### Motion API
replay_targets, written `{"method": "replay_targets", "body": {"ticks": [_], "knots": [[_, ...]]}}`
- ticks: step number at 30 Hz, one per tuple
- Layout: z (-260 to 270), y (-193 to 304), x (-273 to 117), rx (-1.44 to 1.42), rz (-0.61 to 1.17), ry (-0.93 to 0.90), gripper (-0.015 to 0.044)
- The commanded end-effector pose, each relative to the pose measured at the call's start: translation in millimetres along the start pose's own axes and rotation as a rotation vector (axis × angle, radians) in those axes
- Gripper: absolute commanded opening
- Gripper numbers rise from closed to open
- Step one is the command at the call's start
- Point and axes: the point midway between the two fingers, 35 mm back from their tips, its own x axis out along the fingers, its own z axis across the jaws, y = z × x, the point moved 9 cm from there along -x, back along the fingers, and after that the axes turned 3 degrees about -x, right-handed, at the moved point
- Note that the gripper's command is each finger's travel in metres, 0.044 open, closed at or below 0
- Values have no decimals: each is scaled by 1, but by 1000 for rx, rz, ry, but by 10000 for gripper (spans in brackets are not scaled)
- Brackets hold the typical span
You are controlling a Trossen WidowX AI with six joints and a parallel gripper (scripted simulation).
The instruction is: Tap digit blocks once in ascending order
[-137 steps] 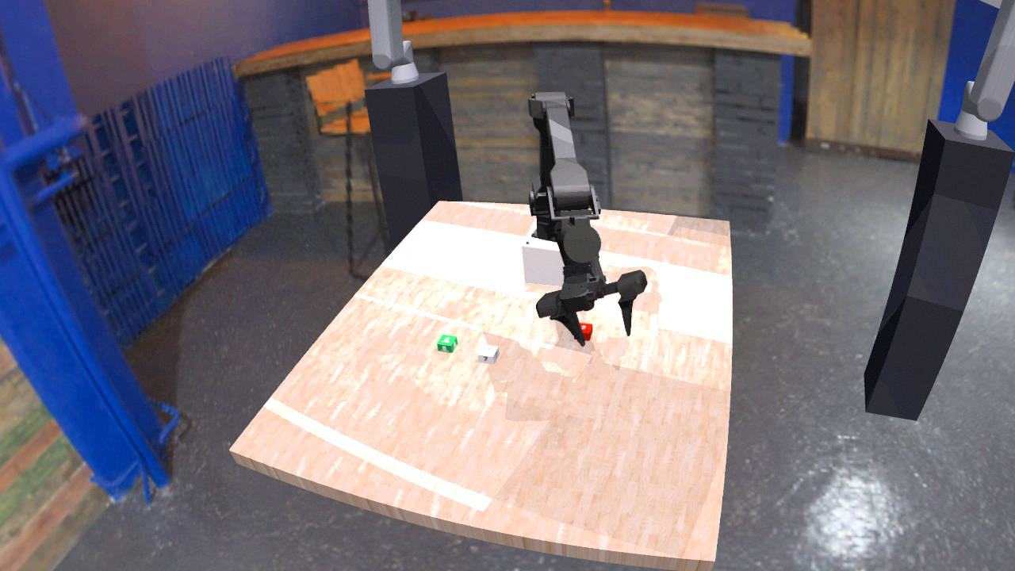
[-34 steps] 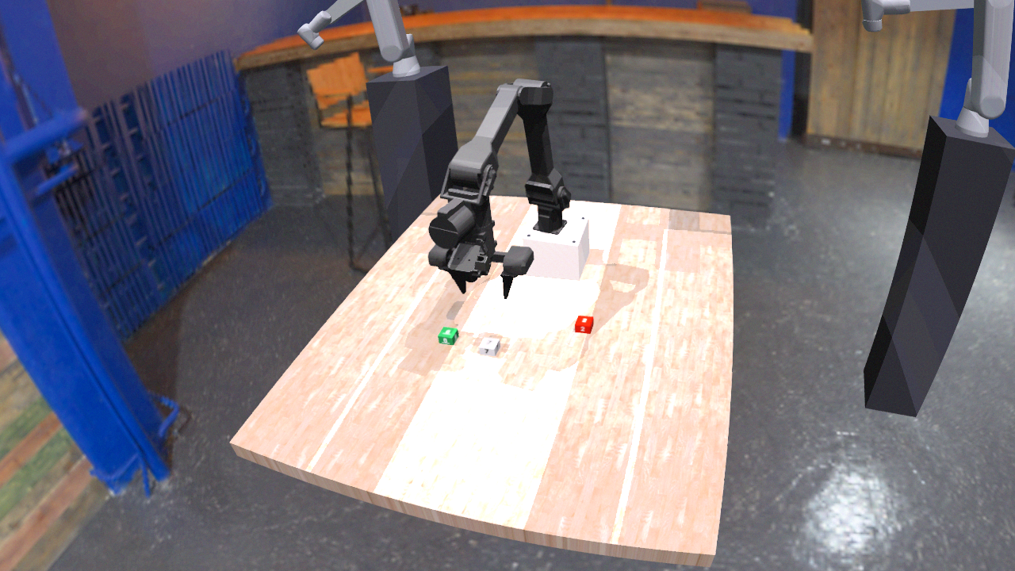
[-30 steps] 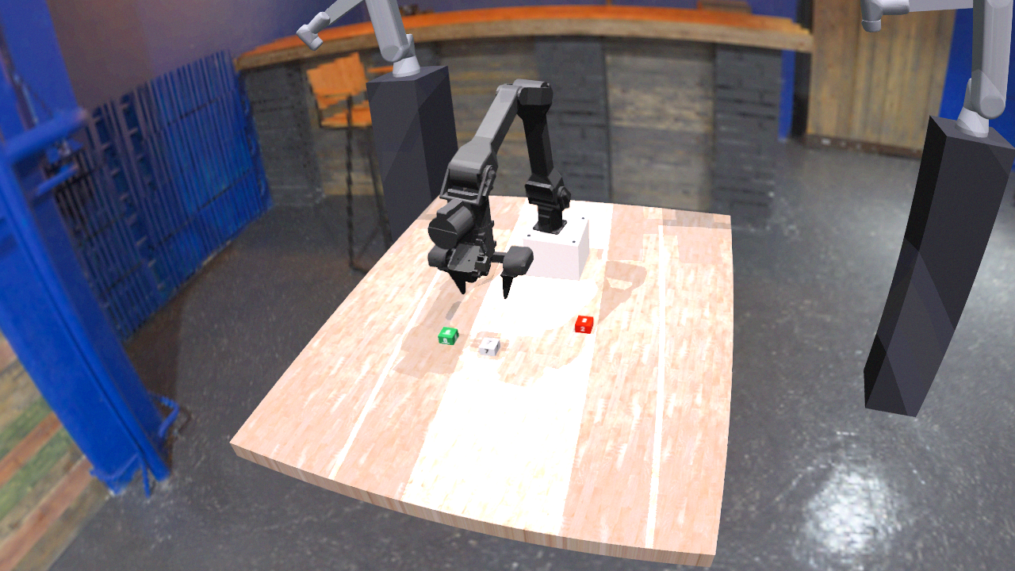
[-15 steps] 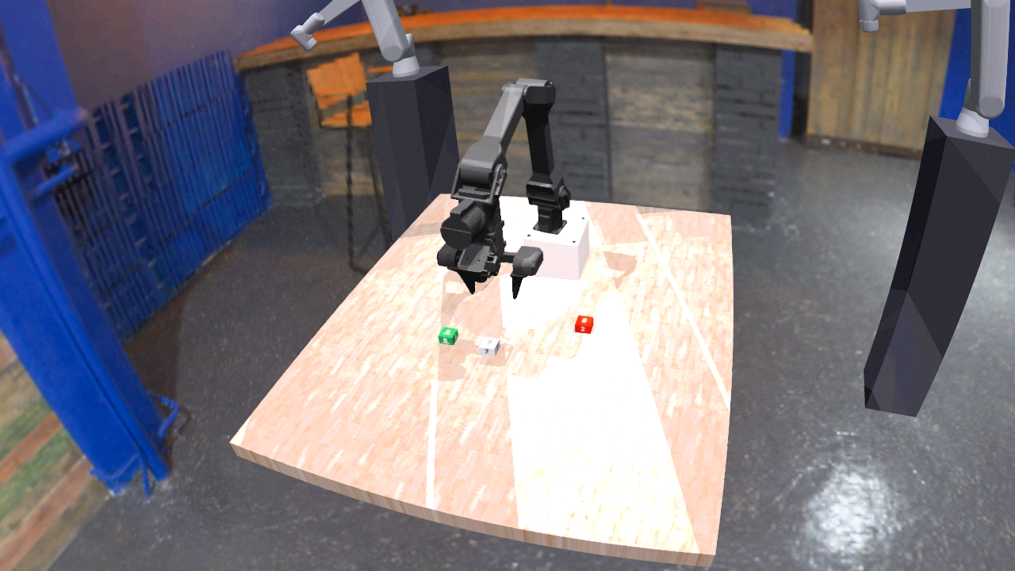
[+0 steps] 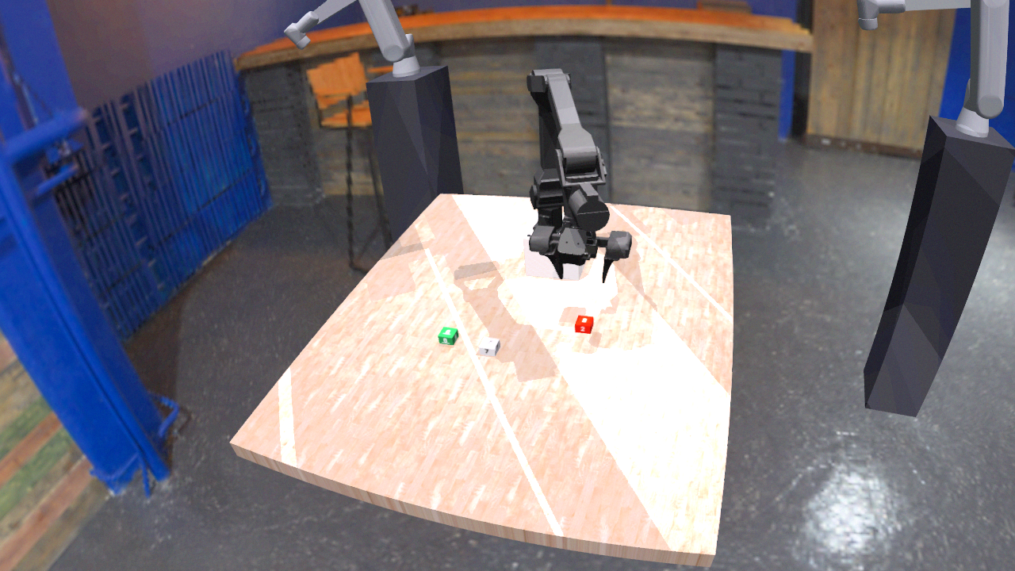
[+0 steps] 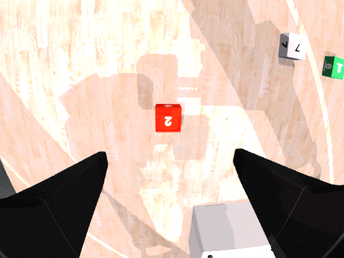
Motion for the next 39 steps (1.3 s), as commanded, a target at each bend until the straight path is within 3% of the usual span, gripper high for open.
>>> {"method": "replay_targets", "body": {"ticks": [1,4,13,39], "knots": [[2,2,30,13,4,7,321],[1,5,77,13,4,7,242],[1,5,80,13,4,7,20],[1,5,106,13,4,7,20]]}}
